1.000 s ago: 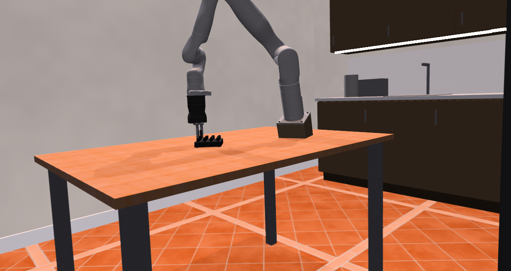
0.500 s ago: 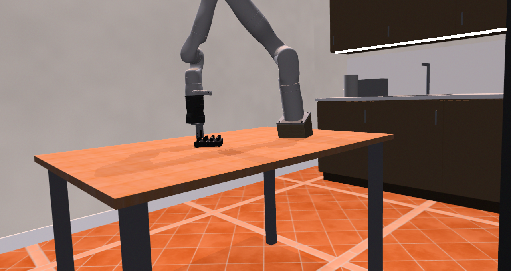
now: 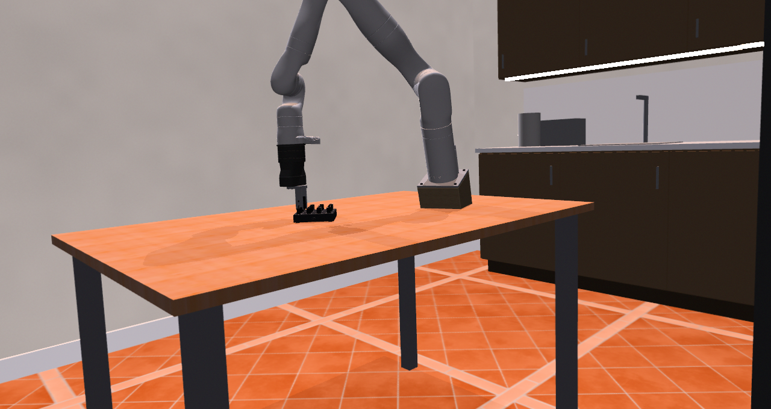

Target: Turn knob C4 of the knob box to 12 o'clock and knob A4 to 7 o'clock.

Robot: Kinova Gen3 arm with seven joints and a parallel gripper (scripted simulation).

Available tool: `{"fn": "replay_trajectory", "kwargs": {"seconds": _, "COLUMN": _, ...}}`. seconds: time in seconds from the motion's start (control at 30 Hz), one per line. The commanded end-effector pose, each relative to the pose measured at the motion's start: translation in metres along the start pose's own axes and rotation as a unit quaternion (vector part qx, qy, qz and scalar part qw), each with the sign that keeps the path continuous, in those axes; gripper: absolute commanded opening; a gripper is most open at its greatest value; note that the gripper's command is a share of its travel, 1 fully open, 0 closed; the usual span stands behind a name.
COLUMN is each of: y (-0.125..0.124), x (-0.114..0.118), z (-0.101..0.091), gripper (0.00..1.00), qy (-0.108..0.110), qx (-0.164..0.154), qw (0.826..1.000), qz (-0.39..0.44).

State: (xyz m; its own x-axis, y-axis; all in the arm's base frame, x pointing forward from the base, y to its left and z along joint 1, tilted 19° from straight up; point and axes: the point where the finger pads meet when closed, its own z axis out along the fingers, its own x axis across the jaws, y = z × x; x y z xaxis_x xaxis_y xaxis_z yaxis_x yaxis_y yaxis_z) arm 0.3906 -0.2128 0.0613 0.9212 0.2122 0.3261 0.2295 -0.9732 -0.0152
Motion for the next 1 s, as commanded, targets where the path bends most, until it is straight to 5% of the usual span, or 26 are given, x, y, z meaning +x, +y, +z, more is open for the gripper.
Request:
{"fn": "replay_trajectory", "kwargs": {"seconds": 0.0, "y": 0.0009, "x": 0.0, "z": -0.0006, "gripper": 0.3, "qy": 0.001, "qx": 0.0, "qw": 1.0, "qz": -0.018}}
{"fn": "replay_trajectory", "kwargs": {"seconds": 0.97, "y": 0.0009, "x": 0.0, "z": -0.0006, "gripper": 0.3, "qy": 0.001, "qx": 0.0, "qw": 0.996, "qz": -0.091}}
